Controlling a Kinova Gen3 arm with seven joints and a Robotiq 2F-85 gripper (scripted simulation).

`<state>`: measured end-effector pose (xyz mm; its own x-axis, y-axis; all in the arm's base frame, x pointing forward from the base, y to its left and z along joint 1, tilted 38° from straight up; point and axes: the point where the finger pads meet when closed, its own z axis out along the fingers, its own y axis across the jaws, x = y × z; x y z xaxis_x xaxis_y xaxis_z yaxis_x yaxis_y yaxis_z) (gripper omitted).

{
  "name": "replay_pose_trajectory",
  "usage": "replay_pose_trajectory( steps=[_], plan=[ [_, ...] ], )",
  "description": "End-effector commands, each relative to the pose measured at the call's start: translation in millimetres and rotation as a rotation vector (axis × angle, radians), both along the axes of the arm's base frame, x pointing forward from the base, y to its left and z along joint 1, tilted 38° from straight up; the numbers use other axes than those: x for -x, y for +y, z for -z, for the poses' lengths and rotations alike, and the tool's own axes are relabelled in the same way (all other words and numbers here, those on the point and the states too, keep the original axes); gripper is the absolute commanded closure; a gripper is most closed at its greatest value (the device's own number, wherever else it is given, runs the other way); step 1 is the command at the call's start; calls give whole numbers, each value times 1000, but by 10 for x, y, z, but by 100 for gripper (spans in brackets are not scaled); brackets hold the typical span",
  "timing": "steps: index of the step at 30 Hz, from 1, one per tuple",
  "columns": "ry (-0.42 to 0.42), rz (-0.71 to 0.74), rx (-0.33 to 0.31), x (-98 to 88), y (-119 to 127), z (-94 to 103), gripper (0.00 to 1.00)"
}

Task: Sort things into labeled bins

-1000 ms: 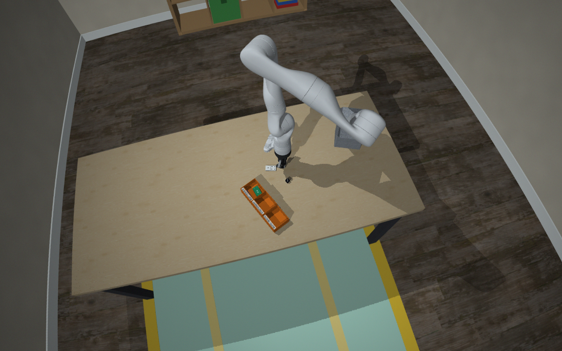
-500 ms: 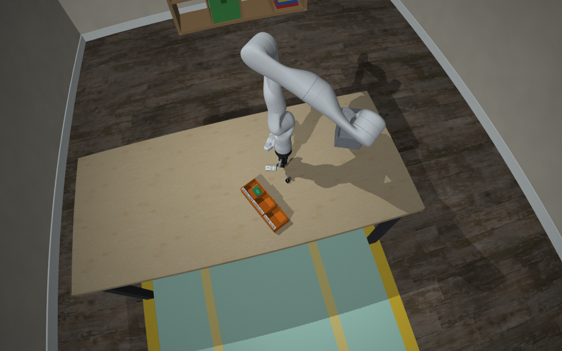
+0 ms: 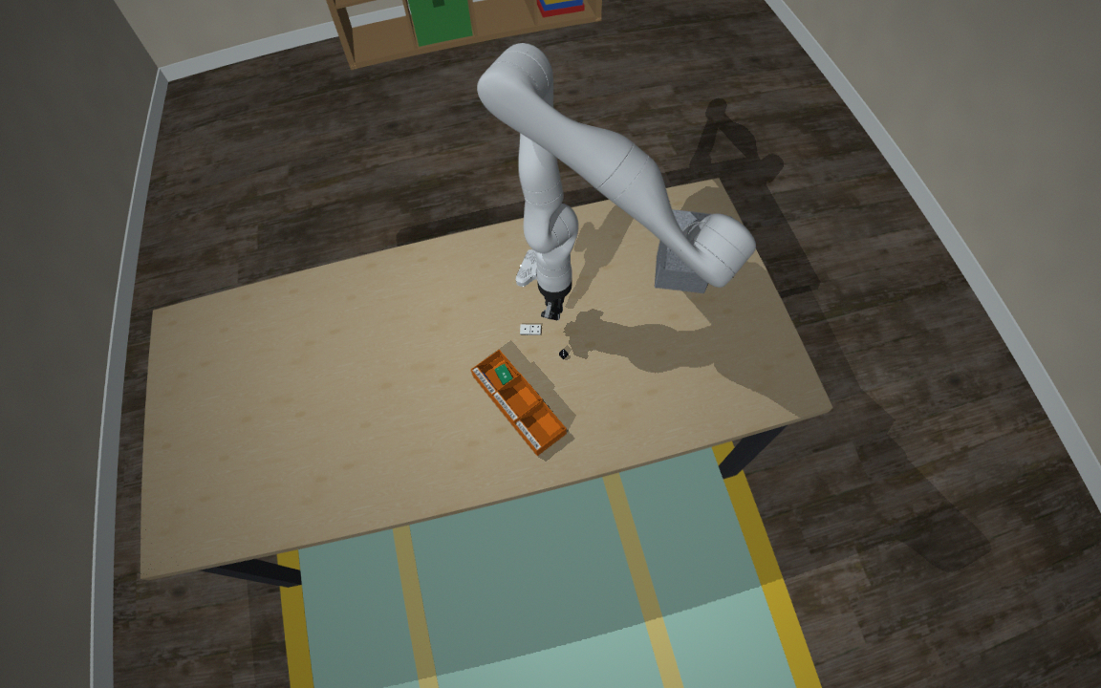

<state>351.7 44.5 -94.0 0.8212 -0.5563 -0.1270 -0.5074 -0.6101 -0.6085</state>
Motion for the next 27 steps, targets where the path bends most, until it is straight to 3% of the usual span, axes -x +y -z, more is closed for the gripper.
replay_pose_trajectory(
  steps=[1,18,25,27],
  plan=[
    [-7,6,11,-22,-76,-36,87],
    [-7,6,11,-22,-76,-35,87],
    [-7,6,11,-4,-112,-87,87],
    [-7,6,11,-40,-25,-161,87]
  ],
)
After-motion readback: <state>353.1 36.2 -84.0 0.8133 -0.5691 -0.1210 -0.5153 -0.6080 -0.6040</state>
